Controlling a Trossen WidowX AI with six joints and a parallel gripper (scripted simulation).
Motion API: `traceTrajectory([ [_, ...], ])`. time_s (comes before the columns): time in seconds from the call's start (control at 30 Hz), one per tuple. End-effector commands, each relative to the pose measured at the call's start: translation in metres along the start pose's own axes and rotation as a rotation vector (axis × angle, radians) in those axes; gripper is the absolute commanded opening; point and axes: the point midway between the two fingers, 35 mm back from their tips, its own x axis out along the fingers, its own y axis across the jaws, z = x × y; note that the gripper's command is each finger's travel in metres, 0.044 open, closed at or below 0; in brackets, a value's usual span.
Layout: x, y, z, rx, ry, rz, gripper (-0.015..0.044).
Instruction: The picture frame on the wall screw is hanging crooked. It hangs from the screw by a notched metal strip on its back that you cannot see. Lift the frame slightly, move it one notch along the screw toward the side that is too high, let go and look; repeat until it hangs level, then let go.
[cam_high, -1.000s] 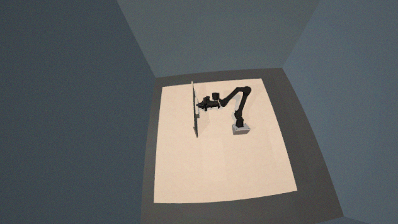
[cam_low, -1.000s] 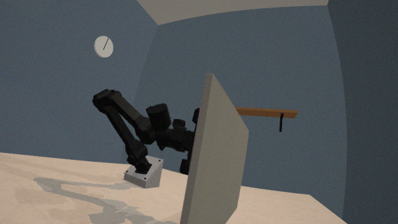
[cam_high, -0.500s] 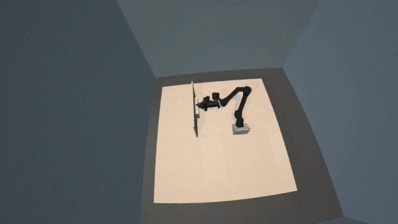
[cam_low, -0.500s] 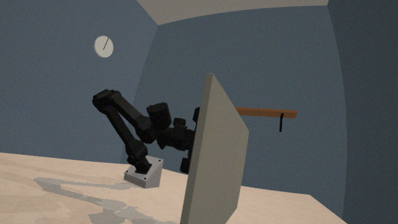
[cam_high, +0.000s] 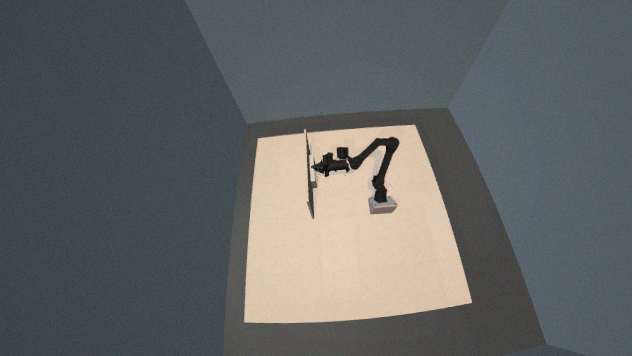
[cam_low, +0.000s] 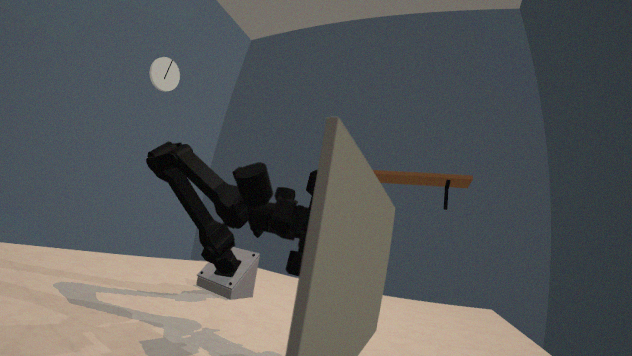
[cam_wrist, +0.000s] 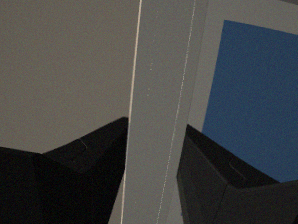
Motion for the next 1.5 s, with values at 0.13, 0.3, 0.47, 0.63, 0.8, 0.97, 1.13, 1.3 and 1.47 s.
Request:
traceTrajectory([
  [0.13,0.0001,0.0024,0.0008,-0.002,0.000,0.012,0.0000],
  [0.3,0.0001,0.0030,0.0013,-0.002,0.000,0.012,0.0000],
  [0.47,0.0001,0.0023,0.0016,-0.002,0.000,0.012,0.0000],
  [0.63,0.0001,0.0035,0.0021,-0.002,0.000,0.012,0.0000],
  [0.8,0.0001,0.0037,0.0027,-0.002,0.000,0.012,0.0000],
  [0.97,0.0001,0.0023,0.0032,-0.002,0.000,0.012,0.0000],
  [1.13,0.0001,0.0027,0.0039,-0.002,-0.001,0.012,0.0000],
  [1.3,0.0001,0.0039,0.0063,-0.002,-0.001,0.012,0.0000],
  [1.47,0.0001,0.0048,0.0080,-0.002,-0.001,0.012,0.0000],
])
